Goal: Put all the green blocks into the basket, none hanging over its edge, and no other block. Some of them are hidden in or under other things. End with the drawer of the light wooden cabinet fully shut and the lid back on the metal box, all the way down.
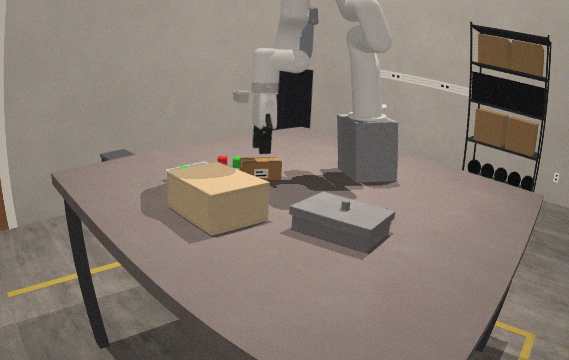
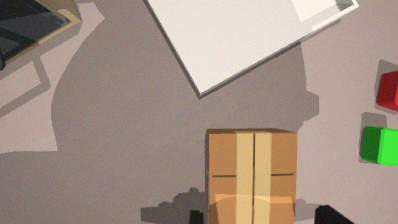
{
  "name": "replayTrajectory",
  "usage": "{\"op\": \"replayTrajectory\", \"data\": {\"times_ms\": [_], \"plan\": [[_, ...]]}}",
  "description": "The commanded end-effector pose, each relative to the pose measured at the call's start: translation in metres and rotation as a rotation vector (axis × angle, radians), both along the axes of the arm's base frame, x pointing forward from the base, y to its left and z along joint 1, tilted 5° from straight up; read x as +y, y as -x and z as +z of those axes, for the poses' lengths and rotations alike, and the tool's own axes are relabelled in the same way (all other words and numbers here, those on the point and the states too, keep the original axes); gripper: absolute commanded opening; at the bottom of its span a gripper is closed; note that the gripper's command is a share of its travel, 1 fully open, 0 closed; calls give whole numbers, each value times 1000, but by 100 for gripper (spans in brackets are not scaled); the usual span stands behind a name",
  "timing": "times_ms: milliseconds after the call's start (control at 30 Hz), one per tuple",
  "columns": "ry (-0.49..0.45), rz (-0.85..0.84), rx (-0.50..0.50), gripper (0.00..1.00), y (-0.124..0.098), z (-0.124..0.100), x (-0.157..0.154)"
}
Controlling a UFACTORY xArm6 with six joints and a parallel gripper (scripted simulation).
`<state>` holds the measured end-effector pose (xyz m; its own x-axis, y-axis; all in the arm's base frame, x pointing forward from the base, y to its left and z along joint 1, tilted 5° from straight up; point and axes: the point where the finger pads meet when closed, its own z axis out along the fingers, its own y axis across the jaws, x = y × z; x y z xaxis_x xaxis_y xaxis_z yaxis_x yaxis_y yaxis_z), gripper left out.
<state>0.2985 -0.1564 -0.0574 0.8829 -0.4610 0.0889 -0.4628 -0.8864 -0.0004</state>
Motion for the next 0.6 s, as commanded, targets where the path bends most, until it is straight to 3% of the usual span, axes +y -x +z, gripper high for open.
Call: {"op": "replayTrajectory", "data": {"times_ms": [0, 100, 400, 567], "plan": [[6, 0, 1, 73, 0, 6, 0], [6, 0, 1, 73, 0, 13, 0], [5, 0, 1, 73, 4, 61, 2], [5, 0, 1, 73, 5, 72, 3]]}}
